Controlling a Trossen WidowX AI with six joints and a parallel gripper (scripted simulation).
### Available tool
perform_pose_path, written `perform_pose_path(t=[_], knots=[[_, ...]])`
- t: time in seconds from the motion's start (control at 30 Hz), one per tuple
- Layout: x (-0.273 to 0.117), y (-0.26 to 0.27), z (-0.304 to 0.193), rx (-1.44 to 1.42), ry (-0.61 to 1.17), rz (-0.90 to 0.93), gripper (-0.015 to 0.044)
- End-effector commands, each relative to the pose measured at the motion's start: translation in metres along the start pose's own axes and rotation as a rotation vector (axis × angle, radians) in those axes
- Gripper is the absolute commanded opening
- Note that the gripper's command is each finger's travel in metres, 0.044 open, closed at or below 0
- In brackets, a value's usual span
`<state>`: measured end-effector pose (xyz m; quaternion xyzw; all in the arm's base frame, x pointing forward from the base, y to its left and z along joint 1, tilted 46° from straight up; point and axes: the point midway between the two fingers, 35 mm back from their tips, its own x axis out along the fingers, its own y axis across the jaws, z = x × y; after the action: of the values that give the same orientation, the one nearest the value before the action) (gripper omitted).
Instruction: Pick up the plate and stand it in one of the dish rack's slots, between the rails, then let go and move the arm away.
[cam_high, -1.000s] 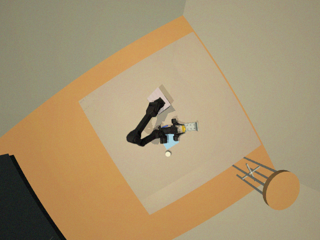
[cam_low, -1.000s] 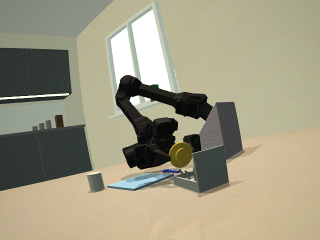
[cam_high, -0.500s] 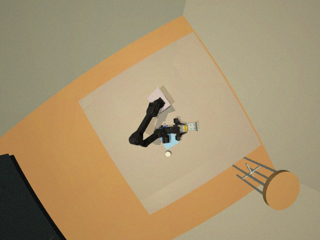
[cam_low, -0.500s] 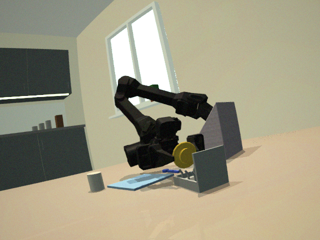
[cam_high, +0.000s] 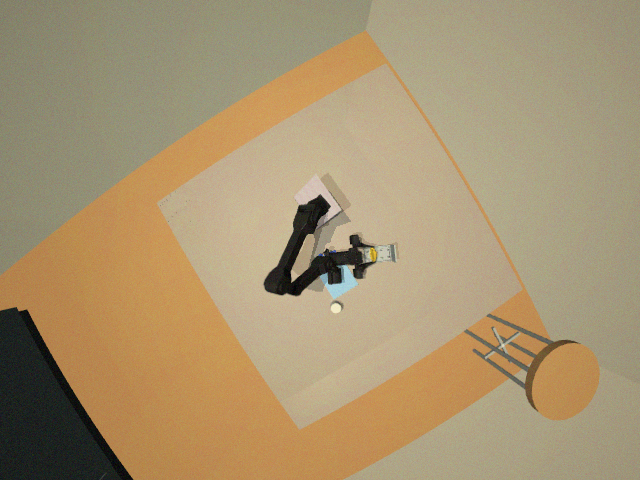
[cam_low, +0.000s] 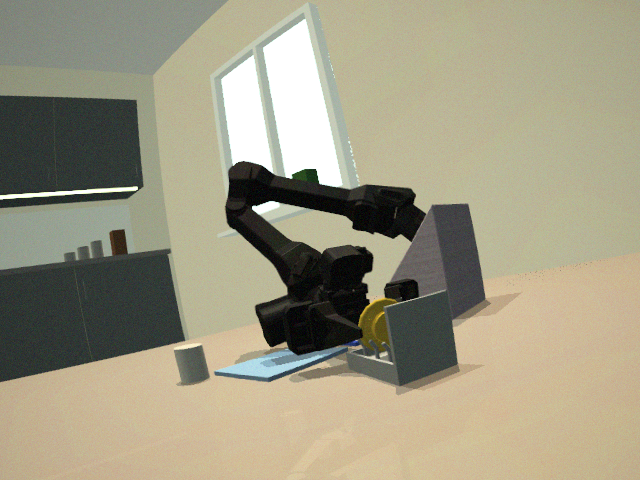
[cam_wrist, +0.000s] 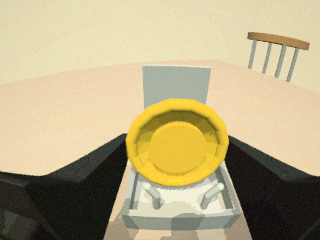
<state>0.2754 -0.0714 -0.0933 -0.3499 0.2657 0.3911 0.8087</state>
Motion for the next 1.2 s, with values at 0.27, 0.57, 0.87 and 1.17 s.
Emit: perform_pose_path(t=[0.27, 0.57, 0.87, 1.17], knots=[[0.0, 0.0, 0.001, 0.0, 0.0, 0.0, 0.0], [0.0, -0.001, 0.001, -0.005, -0.001, -0.001, 0.0236], [0.0, -0.001, 0.001, -0.005, -0.001, -0.001, 0.04], [-0.007, -0.009, 0.066, -0.005, 0.01, 0.006, 0.04]])
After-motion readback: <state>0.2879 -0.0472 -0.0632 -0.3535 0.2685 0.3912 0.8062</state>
